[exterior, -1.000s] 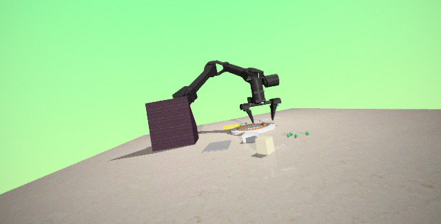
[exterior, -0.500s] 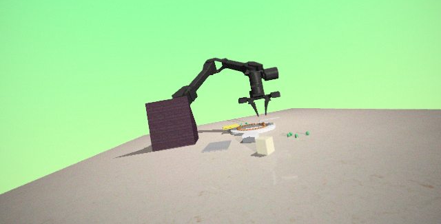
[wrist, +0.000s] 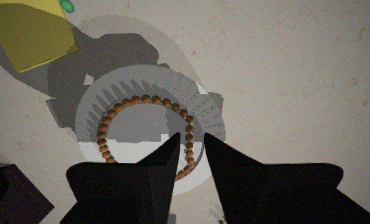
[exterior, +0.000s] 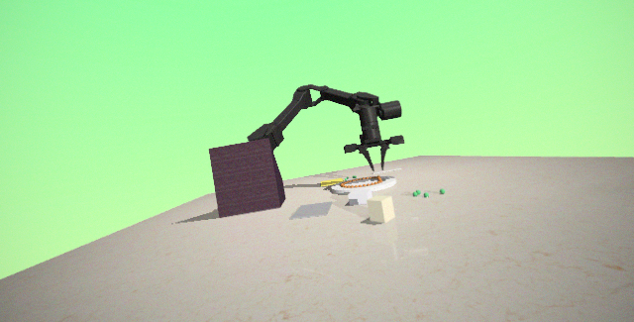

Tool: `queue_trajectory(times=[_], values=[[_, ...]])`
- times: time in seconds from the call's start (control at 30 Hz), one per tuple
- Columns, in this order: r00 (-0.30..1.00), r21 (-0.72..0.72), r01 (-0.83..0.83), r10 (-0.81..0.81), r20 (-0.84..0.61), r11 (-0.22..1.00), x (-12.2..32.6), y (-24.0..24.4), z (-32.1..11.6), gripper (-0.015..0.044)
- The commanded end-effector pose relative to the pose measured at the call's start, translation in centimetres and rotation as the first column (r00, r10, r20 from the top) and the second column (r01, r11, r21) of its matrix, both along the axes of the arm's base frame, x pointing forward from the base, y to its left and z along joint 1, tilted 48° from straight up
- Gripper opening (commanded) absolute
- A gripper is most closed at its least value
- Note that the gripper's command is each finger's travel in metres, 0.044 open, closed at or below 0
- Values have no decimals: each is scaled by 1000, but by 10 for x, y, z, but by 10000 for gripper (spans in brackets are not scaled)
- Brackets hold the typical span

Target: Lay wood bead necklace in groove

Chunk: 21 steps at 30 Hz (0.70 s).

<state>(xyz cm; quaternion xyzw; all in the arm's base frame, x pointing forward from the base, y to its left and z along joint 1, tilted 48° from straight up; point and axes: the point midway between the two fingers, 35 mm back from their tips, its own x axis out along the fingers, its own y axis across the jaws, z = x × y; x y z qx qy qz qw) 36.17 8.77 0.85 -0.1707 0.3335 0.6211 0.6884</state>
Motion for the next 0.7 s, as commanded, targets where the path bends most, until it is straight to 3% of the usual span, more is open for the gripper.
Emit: queue_trajectory(times=[0.0,0.43,0.57,0.67], values=[[1000,1,5,-5,-8,1000,-1,5,-5,120],[1000,2,8,-8,-14,1000,-2,17,-17,120],[1000,-1,1,-1,-9,1000,-2,16,-15,15],[1000,-1,1,-1,-9,1000,-2,16,-15,0]])
